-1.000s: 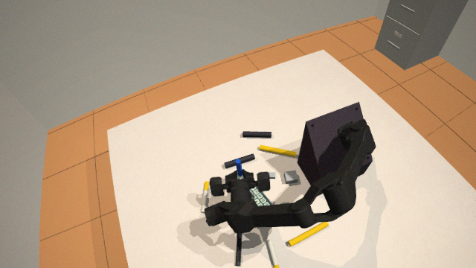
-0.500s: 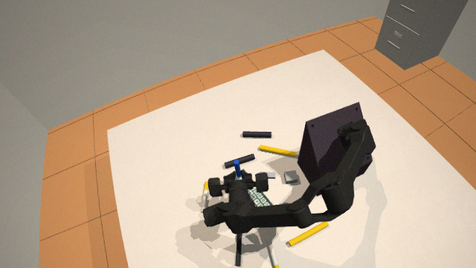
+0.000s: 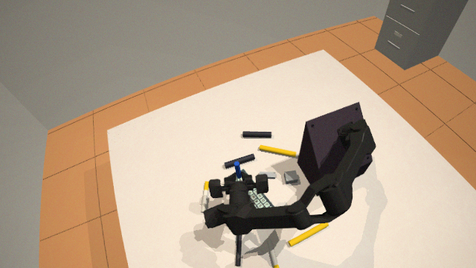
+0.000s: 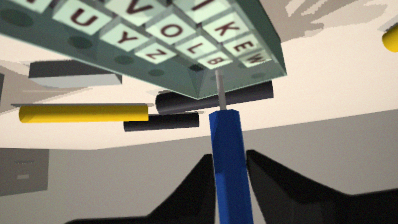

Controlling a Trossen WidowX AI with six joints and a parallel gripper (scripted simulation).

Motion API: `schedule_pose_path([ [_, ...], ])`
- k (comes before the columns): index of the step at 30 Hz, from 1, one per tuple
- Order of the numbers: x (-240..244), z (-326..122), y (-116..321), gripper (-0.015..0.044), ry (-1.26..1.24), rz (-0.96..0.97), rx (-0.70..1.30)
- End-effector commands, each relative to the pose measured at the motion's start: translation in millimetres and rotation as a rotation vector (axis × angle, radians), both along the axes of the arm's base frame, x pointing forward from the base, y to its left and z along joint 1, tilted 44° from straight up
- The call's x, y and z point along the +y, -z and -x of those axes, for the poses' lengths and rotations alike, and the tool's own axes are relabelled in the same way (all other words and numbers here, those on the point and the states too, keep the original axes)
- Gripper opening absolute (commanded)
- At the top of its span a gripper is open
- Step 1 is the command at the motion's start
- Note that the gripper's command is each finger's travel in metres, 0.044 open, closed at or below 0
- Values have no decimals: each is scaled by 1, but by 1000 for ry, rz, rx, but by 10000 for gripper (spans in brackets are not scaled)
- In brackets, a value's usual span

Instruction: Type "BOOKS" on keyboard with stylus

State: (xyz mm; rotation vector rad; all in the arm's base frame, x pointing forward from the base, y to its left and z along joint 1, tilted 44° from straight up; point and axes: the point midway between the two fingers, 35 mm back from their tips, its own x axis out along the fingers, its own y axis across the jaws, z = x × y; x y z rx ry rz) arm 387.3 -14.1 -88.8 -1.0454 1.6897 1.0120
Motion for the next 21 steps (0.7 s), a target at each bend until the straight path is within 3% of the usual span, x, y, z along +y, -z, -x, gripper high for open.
schedule_pose_path([
  [1, 1, -3, 1, 81, 7, 0, -10],
  [21, 6, -3, 5, 81, 7, -1, -9],
])
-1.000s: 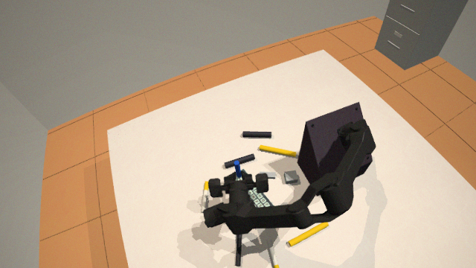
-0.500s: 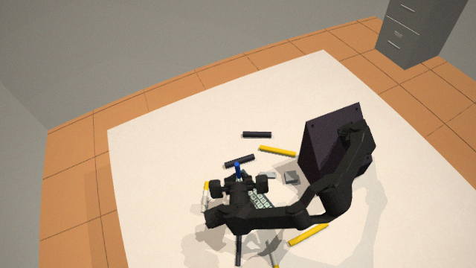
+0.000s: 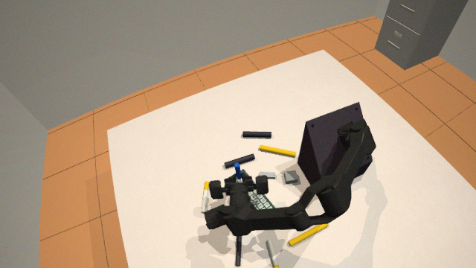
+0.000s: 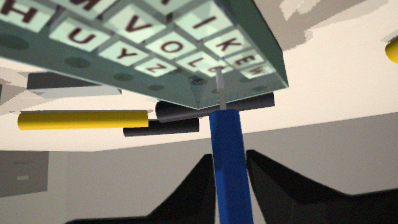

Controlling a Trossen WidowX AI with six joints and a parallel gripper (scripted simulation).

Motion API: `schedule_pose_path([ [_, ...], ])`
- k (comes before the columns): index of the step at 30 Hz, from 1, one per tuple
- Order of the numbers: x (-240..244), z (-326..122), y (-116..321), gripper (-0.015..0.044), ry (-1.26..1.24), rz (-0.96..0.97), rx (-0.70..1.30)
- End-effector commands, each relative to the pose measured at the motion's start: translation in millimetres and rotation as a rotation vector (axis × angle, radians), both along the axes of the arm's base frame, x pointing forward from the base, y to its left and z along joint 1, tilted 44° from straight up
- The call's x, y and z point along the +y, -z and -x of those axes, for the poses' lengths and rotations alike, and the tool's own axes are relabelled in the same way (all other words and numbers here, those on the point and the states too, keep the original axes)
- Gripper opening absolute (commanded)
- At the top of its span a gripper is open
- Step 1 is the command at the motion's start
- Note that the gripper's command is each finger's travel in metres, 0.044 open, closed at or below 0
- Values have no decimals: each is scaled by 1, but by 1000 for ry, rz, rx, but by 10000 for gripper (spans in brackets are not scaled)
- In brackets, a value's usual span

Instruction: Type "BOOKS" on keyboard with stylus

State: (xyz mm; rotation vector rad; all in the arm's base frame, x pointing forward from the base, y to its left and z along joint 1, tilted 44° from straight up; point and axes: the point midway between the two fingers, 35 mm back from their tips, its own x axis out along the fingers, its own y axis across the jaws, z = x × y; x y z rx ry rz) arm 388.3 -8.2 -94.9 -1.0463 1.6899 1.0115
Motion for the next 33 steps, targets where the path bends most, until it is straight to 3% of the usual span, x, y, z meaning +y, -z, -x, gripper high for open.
schedule_pose_path([
  [1, 0, -2, -1, 81, 7, -1, -9],
  [16, -28, 1, -30, 81, 7, 0, -10],
  [33, -28, 1, -30, 81, 7, 0, -10],
])
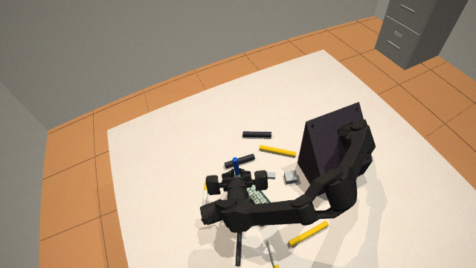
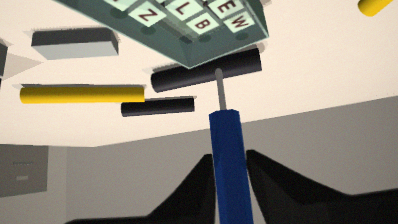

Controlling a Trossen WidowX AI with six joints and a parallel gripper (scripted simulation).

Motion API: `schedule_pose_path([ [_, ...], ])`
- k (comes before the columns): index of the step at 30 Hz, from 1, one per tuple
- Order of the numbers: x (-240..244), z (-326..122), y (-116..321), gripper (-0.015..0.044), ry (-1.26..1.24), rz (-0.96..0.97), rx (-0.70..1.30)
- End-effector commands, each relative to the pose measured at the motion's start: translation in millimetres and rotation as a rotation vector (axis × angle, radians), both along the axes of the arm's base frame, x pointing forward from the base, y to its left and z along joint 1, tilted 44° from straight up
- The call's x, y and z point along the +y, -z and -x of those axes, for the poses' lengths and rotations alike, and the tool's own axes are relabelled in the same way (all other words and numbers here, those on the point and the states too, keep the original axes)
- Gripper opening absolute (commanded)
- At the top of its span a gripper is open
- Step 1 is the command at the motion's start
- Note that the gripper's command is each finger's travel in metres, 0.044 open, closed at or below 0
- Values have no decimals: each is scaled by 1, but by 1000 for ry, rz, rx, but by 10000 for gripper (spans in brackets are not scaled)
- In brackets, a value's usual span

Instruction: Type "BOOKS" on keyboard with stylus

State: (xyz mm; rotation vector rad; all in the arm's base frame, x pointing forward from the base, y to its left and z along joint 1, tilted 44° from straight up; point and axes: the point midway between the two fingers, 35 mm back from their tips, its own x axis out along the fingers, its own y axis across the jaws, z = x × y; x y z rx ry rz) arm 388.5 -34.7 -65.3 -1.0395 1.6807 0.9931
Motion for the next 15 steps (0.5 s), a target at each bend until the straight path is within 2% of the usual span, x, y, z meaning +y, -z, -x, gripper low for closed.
schedule_pose_path([
  [1, -1, 2, 0, 81, -5, 1, 7],
  [7, 0, 0, 0, 85, 0, 0, 1],
  [10, 0, 0, 0, 65, 0, 0, 1],
  [13, 6, 2, -5, 0, -1, 0, 2],
  [15, 14, 4, -13, 0, -3, 0, 4],
])
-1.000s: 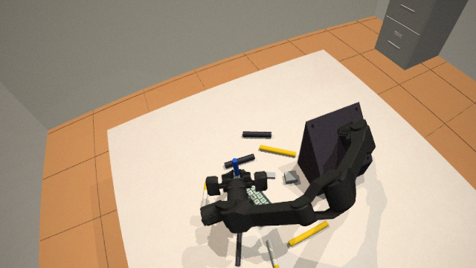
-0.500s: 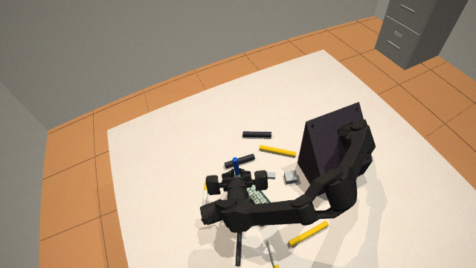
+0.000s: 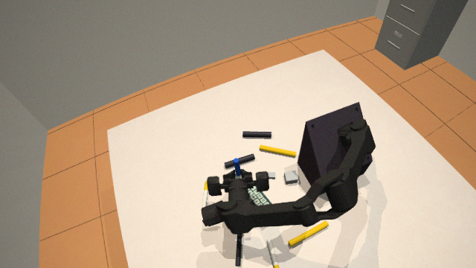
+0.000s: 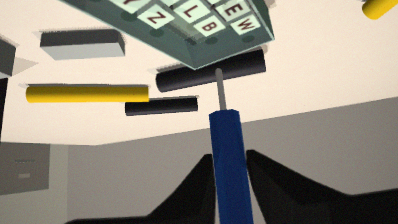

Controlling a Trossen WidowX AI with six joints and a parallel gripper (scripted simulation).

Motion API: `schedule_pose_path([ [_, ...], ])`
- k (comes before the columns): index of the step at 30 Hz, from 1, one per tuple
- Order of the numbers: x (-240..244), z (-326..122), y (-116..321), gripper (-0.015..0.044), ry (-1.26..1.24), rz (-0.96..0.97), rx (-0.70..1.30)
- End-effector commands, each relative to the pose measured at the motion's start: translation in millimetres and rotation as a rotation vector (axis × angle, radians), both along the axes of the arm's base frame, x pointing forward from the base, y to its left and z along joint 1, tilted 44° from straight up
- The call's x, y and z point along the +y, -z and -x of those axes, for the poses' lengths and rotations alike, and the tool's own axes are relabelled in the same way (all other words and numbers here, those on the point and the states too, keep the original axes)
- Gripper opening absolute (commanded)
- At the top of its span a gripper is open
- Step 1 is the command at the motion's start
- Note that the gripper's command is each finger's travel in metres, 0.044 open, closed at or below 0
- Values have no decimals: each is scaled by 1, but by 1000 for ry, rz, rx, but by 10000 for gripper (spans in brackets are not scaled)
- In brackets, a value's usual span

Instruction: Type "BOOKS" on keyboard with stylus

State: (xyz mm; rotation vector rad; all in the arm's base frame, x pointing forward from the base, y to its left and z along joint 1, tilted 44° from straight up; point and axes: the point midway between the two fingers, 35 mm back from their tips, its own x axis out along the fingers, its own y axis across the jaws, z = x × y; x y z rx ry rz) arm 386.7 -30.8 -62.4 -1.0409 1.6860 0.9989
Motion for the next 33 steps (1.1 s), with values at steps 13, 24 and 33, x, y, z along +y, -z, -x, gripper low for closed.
schedule_pose_path([
  [13, 25, 7, -24, 0, -2, 0, 1],
  [24, 28, 6, -22, 0, -2, 0, 1],
  [33, 39, 5, -10, 0, -2, -1, 1],
])
